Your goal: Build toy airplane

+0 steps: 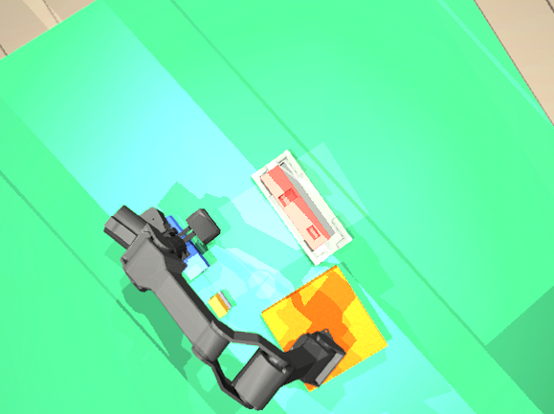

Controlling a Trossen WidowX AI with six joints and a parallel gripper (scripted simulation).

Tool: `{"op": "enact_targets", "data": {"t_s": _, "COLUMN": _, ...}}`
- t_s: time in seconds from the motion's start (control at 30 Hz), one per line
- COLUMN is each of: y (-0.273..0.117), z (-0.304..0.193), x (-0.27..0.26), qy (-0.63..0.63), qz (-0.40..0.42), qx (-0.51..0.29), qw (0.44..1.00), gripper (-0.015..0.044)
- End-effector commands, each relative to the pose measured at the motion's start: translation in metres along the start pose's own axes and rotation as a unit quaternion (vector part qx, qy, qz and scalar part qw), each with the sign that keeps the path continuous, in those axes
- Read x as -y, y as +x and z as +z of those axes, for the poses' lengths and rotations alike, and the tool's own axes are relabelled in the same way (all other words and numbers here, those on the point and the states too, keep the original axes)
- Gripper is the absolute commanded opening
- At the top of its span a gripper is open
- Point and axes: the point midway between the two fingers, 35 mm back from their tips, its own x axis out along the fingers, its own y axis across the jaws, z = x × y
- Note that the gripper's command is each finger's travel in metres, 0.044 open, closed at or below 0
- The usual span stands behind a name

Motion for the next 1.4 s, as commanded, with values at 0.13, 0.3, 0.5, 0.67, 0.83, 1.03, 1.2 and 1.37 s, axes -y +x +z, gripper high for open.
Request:
{"op": "enact_targets", "data": {"t_s": 0.13, "y": 0.007, "z": -0.002, "x": 0.001, "qy": 0.003, "qz": -0.002, "qx": -0.004, "qw": 1.000, "gripper": 0.0335}}
{"op": "enact_targets", "data": {"t_s": 0.3, "y": 0.007, "z": -0.002, "x": 0.001, "qy": 0.003, "qz": -0.002, "qx": -0.004, "qw": 1.000, "gripper": 0.0204}}
{"op": "enact_targets", "data": {"t_s": 0.5, "y": 0.007, "z": -0.002, "x": 0.001, "qy": 0.003, "qz": -0.002, "qx": -0.004, "qw": 1.000, "gripper": 0.0164}}
{"op": "enact_targets", "data": {"t_s": 0.67, "y": 0.005, "z": -0.002, "x": 0.001, "qy": 0.002, "qz": -0.003, "qx": -0.005, "qw": 1.000, "gripper": 0.0052}}
{"op": "enact_targets", "data": {"t_s": 0.83, "y": -0.005, "z": -0.001, "x": 0.001, "qy": 0.000, "qz": -0.005, "qx": -0.006, "qw": 1.000, "gripper": 0.0000}}
{"op": "enact_targets", "data": {"t_s": 1.03, "y": -0.023, "z": 0.002, "x": 0.000, "qy": 0.001, "qz": -0.005, "qx": -0.006, "qw": 1.000, "gripper": 0.0000}}
{"op": "enact_targets", "data": {"t_s": 1.2, "y": -0.038, "z": 0.004, "x": -0.001, "qy": 0.001, "qz": -0.005, "qx": -0.005, "qw": 1.000, "gripper": 0.0000}}
{"op": "enact_targets", "data": {"t_s": 1.37, "y": -0.054, "z": 0.005, "x": -0.001, "qy": 0.001, "qz": -0.004, "qx": -0.005, "qw": 1.000, "gripper": 0.0000}}
